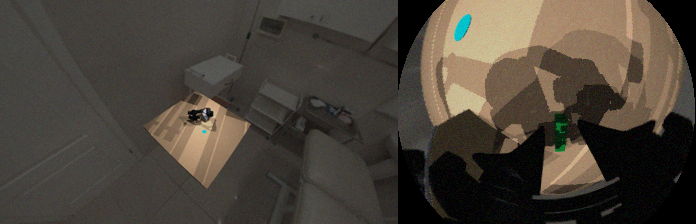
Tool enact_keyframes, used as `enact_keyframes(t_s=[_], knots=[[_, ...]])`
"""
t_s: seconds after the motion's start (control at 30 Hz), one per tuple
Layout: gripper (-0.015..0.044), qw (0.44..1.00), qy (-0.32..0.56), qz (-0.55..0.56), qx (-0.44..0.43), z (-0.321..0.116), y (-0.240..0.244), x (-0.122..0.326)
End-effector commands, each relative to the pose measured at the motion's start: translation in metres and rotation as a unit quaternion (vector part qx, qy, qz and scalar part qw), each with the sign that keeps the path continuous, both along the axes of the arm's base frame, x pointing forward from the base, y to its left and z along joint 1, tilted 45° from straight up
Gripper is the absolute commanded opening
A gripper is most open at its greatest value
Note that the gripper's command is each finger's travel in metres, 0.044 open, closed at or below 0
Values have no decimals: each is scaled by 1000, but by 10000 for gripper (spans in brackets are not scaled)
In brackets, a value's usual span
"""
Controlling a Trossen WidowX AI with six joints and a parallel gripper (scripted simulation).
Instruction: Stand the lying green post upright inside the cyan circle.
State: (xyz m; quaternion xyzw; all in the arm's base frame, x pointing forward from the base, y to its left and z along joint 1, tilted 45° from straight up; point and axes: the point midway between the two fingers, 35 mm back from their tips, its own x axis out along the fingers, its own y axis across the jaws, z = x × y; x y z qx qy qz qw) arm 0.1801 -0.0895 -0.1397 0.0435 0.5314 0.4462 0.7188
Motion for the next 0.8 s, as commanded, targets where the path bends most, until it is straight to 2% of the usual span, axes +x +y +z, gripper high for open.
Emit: enact_keyframes(t_s=[0.0, 0.23, 0.77], knots=[[206, 1000, -2, -2, 0, -4, 5, 0], [23, 1000, -2, -2, 0, -4, 5, 0], [23, 1000, 0, -22, 0, 19, -22, 0]])
